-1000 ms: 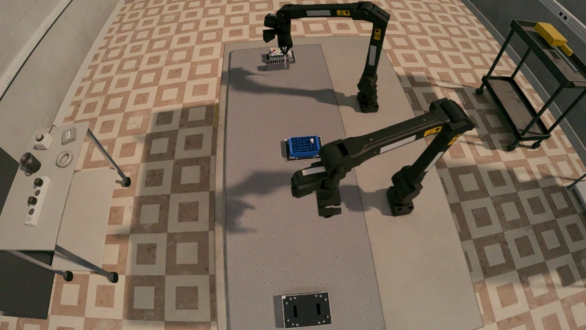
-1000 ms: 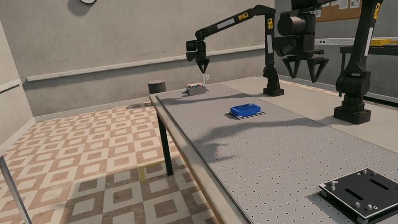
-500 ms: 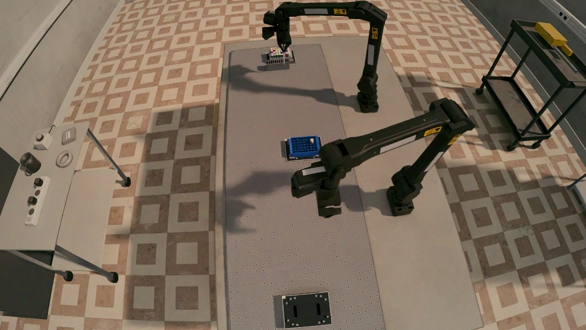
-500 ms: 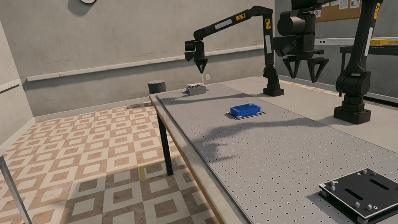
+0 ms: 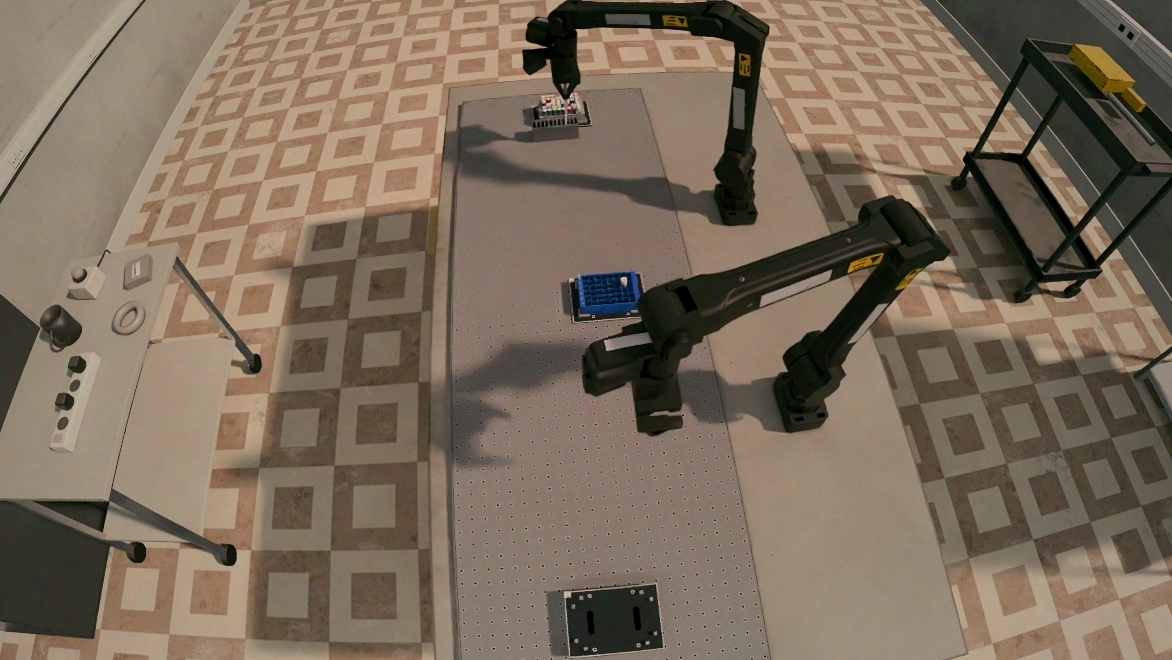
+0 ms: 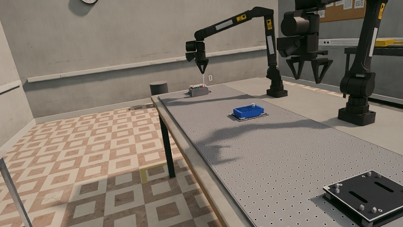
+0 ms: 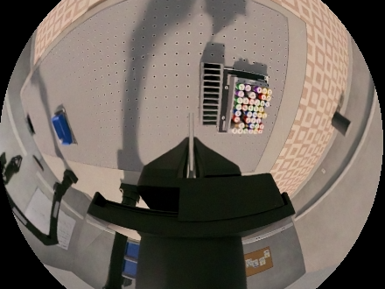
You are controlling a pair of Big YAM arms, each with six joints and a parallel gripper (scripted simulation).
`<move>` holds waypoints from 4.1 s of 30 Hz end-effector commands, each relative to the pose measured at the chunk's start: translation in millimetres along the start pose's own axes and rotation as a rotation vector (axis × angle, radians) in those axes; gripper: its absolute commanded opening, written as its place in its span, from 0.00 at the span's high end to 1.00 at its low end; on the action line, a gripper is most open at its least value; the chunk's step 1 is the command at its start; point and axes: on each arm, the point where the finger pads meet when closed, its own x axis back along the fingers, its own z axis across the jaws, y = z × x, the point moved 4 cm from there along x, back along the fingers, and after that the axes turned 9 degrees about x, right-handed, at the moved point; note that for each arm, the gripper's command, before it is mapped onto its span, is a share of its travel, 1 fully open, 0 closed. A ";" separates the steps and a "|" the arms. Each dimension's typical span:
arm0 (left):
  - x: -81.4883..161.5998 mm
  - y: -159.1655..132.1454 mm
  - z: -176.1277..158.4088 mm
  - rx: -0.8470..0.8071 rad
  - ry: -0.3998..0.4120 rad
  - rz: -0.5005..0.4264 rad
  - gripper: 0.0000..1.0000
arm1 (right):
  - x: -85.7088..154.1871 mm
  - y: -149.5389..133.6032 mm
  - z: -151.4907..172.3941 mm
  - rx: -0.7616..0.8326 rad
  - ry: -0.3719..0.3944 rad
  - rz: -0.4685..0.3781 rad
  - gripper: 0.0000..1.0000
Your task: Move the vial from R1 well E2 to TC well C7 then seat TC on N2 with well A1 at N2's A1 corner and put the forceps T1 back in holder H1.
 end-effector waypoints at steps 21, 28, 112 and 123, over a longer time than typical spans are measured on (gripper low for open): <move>13.9 7.2 1.6 0.006 0.005 -0.035 0.00 | 16.6 9.1 -45.6 0.012 -0.024 -0.026 0.93; 13.9 7.2 1.6 0.006 0.005 -0.035 0.00 | 19.1 6.2 -57.4 0.008 -0.028 -0.029 0.93; 13.9 7.2 1.6 0.006 0.005 -0.035 0.00 | 8.4 6.6 -35.1 0.012 -0.021 -0.022 0.93; 13.9 7.2 1.6 0.006 0.005 -0.035 0.00 | 5.0 5.1 -40.2 0.007 -0.021 -0.022 0.93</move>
